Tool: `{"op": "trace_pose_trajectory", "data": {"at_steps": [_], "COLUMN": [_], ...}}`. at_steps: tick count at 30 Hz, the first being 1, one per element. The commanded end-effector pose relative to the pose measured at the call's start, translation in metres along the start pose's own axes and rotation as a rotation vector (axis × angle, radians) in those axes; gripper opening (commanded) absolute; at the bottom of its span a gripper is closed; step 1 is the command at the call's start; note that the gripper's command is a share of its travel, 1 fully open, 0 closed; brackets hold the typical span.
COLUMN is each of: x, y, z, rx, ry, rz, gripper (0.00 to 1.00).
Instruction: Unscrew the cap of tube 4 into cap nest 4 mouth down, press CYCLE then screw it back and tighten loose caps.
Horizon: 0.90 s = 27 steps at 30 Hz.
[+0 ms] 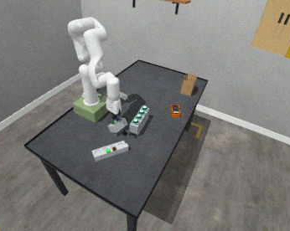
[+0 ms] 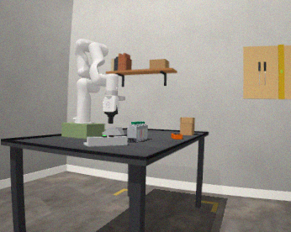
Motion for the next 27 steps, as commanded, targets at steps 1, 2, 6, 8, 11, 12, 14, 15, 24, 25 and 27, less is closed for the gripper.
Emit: {"op": "trace_pose_trajectory", "data": {"at_steps": [1, 2, 6, 8, 11, 12, 14, 15, 24, 25, 27], "x": [0.006, 0.006, 0.006, 0.006, 0.009, 0.009, 0.015, 0.018, 0.025, 0.025, 0.025], "y": [-0.010, -0.010, -0.010, -0.010, -0.010, -0.010, -0.010, -0.010, -0.010, -0.010, -0.010], "z": [0.012, 0.012, 0.012, 0.012, 0.012, 0.012, 0.012, 0.012, 0.012, 0.012, 0.012], "rx": [-0.002, -0.002, -0.002, -0.002, -0.002, -0.002, -0.002, -0.002, -0.002, -0.002, -0.002], "ry": [0.006, 0.006, 0.006, 0.006, 0.006, 0.006, 0.006, 0.006, 0.006, 0.006, 0.006], "rz": [0.010, 0.010, 0.010, 0.010, 0.010, 0.010, 0.010, 0.010, 0.010, 0.010, 0.010], "gripper": [0.00, 0.00, 0.00, 0.00, 0.00, 0.00, 0.00, 0.00, 0.00, 0.00, 0.00]}}
Point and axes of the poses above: the point where the finger pads meet when closed, its own x axis out along the fingers, its own y axis across the jaws, z = x × y, the point moved 10 cm from there along -x, back along the fingers, and after that the axes turned 8 degrees about -x, right-handed, at the moved point
